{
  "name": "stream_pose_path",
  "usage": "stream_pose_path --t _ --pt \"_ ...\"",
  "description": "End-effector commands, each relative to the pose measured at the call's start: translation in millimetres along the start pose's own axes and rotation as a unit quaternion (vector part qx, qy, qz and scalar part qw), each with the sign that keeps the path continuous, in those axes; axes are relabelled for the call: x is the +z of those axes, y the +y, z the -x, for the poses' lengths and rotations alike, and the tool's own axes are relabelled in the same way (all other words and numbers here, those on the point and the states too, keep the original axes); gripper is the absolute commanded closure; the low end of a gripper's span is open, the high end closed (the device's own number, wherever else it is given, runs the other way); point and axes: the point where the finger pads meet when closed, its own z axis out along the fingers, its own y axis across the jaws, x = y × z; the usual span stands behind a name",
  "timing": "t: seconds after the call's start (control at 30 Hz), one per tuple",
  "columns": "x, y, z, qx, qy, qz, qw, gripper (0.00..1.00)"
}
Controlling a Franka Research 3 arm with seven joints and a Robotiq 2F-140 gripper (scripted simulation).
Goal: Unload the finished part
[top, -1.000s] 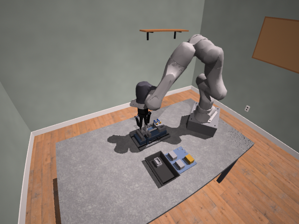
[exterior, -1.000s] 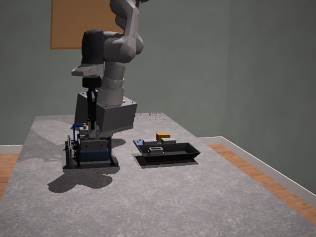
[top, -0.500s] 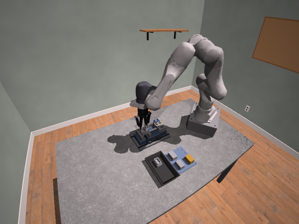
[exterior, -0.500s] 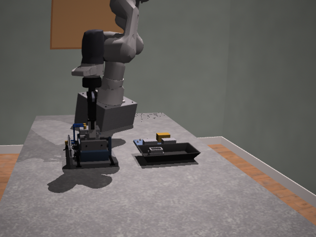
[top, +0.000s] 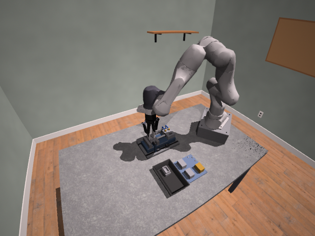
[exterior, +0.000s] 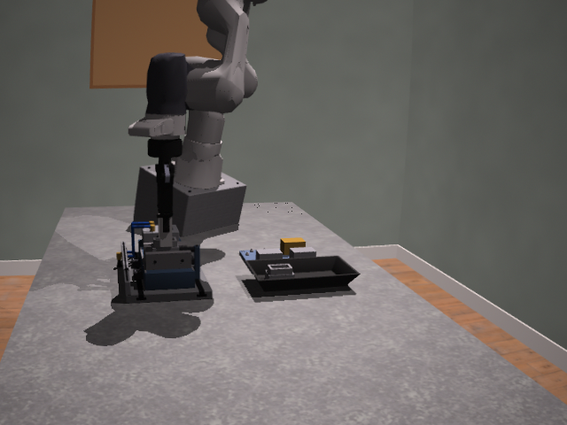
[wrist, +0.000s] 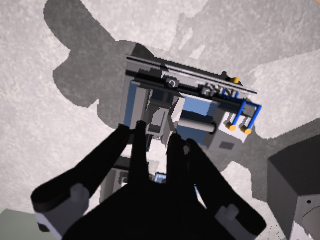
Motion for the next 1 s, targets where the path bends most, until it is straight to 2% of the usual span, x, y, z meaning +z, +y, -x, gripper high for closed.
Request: stream_pose_path --t 0.0,0.27,0.97 --pt "-0.8 -1 1 -0.002 0.0 -0.001 1.0 1.0" --pt "-6.2 -1 1 -0.002 0.0 -0.001 1.0 1.0" --pt "-38.4 -1 1 -0.002 0.0 -0.001 1.0 1.0"
